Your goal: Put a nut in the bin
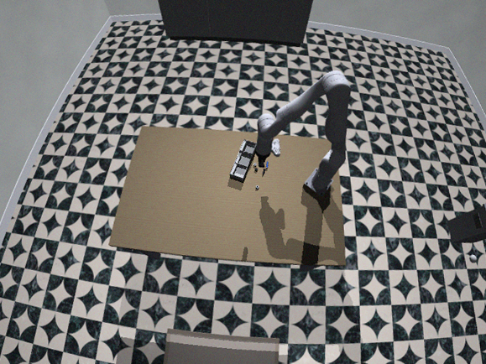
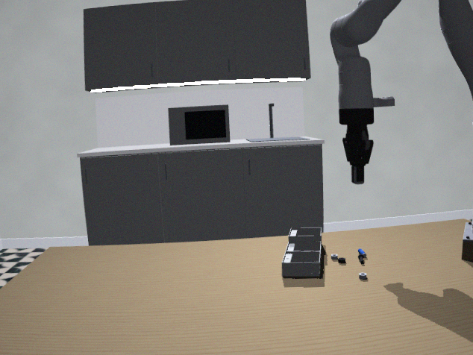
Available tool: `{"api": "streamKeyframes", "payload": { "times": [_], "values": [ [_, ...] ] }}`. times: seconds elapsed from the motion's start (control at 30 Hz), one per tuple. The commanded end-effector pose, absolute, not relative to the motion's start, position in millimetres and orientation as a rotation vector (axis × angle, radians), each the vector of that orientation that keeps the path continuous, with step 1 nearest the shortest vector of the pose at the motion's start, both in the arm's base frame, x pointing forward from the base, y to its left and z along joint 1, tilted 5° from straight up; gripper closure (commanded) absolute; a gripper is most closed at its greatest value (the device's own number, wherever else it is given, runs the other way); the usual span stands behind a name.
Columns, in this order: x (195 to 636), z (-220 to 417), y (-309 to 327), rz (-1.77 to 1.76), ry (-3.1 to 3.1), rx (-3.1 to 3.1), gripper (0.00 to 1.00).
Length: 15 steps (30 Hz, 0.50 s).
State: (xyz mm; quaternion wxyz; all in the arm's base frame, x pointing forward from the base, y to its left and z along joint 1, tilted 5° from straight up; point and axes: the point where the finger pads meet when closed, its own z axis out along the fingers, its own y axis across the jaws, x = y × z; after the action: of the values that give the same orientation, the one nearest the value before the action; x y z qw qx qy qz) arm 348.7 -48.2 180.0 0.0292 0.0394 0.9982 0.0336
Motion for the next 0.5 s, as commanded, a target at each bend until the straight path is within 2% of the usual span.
{"api": "streamKeyframes", "payload": {
  "times": [0.0, 0.47],
  "values": [
    [351, 172, -61, 0.103, 3.079, -0.002, 0.91],
    [366, 116, -142, 0.070, 2.926, -0.907, 0.91]
  ]
}}
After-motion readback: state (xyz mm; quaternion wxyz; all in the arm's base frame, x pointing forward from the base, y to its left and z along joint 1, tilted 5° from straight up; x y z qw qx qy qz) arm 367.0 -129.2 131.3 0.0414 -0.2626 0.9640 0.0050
